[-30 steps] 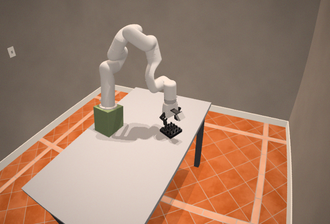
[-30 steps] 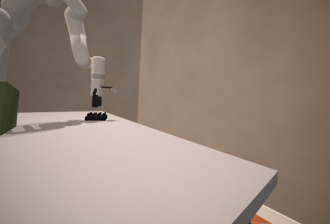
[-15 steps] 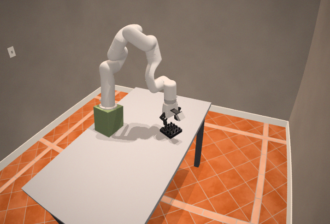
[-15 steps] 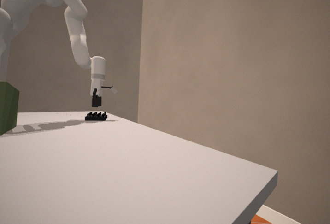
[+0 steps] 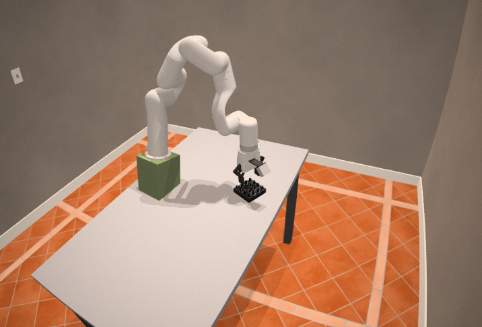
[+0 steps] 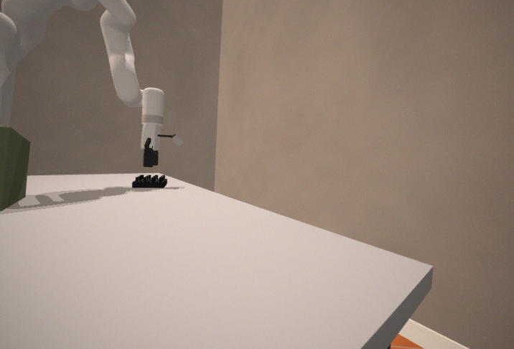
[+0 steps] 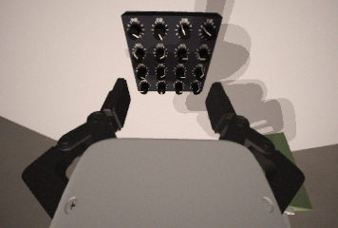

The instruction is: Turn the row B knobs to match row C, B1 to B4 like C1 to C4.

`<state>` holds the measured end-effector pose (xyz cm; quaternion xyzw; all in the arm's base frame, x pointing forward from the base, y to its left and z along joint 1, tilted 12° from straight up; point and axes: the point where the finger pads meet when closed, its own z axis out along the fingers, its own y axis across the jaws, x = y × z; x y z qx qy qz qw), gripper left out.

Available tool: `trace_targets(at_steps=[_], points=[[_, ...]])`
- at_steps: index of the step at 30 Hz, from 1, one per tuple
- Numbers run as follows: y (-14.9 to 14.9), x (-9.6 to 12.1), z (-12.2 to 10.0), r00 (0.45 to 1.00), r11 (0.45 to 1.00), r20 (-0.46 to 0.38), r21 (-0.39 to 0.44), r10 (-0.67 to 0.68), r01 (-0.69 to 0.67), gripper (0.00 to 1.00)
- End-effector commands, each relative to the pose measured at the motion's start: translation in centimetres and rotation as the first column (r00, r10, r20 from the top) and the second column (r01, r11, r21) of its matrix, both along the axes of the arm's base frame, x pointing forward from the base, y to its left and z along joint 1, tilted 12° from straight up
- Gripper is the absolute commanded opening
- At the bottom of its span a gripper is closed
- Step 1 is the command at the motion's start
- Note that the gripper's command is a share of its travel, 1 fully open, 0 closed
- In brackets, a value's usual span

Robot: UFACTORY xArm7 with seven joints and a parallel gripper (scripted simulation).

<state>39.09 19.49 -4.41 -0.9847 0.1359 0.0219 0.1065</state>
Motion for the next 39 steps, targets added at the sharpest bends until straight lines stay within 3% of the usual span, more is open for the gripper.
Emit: trace_targets(at_steps=[1,13,39], points=[[0.0,0.2,0.1,1.000,1.000,0.004,0.001,-0.001,0.001,1.00],[0.1,-0.4,0.2,1.000,1.000,0.003,0.001,-0.001,0.001,1.00],[1.2,-4.7,0.4,1.000,1.000,0.003,0.001,-0.001,0.001,1.00]])
